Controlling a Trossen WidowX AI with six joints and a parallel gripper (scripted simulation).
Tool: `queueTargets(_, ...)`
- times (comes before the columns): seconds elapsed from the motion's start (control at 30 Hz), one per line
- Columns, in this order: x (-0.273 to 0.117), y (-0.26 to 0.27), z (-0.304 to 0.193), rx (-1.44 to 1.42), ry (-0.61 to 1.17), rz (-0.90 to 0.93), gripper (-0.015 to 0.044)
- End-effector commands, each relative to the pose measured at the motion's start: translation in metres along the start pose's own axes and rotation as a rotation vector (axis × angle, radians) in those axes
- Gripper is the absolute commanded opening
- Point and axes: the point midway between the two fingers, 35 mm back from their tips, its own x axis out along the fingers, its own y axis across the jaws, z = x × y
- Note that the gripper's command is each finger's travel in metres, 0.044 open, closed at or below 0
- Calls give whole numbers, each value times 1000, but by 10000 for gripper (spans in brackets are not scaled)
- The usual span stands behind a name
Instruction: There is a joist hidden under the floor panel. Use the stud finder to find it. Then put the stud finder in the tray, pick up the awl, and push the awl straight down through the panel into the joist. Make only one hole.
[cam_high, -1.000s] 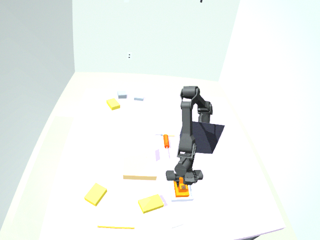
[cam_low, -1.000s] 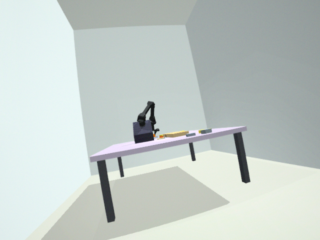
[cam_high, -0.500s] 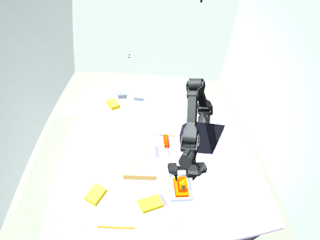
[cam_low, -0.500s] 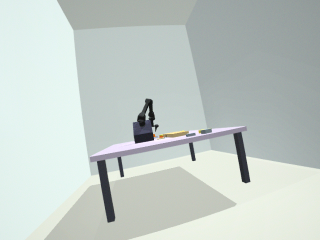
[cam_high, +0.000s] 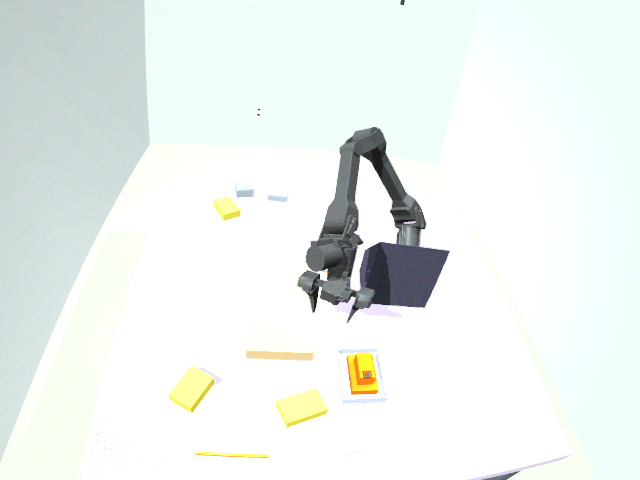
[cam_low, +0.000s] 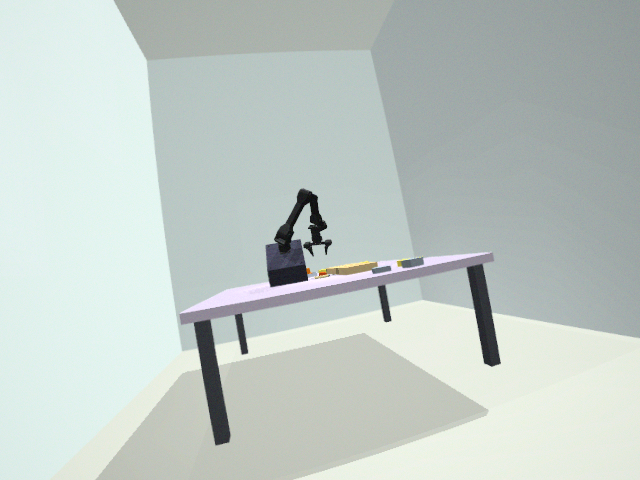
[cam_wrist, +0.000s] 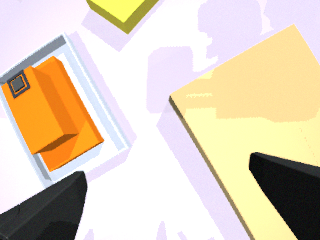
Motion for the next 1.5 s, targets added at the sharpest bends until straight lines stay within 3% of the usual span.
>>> queueTargets(0.0,-9,-42,-57,215,30,-33,440)
queueTargets(0.27,-18,-84,-184,651,124,-117,440)
queueTargets(0.53,-26,-54,-310,1086,309,-215,440)
queueTargets(1.47,-17,-63,-320,1109,320,-218,440)
